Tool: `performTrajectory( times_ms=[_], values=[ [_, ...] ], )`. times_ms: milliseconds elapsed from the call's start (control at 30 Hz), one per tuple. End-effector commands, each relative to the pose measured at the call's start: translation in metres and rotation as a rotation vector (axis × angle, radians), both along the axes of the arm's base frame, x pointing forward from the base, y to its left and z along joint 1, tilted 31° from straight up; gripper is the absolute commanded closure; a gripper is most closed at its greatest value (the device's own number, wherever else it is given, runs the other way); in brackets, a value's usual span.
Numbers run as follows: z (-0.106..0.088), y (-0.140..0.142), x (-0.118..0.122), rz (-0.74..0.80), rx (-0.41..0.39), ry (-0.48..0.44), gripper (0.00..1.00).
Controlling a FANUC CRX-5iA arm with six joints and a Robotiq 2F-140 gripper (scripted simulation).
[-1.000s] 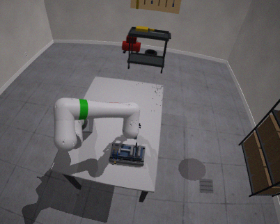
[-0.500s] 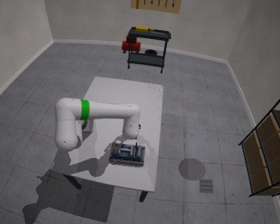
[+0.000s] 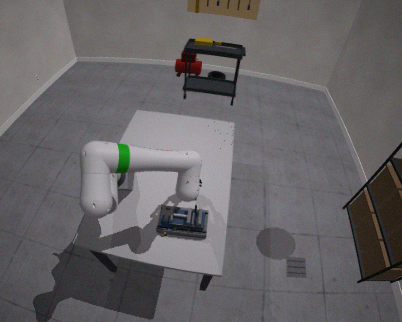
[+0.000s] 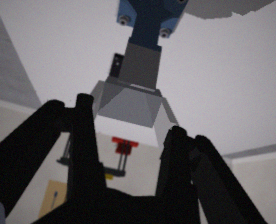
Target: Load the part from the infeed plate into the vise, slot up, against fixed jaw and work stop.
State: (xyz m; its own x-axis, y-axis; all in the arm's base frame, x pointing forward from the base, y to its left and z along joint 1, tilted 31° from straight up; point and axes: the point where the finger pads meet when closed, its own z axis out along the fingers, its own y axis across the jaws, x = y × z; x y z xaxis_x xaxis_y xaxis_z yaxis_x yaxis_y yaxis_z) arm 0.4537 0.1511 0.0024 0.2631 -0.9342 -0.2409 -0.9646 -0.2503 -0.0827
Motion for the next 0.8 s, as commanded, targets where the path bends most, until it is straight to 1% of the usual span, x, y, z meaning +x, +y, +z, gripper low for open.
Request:
performTrajectory(
  times_ms=[0,767],
  values=[
    [-0.0005,-0.0001,0.0002,0.0,0.0,0.0,1.0],
    [-0.0028,-0.0014,0.0008,0.0,0.0,0.0,1.0]
  ],
)
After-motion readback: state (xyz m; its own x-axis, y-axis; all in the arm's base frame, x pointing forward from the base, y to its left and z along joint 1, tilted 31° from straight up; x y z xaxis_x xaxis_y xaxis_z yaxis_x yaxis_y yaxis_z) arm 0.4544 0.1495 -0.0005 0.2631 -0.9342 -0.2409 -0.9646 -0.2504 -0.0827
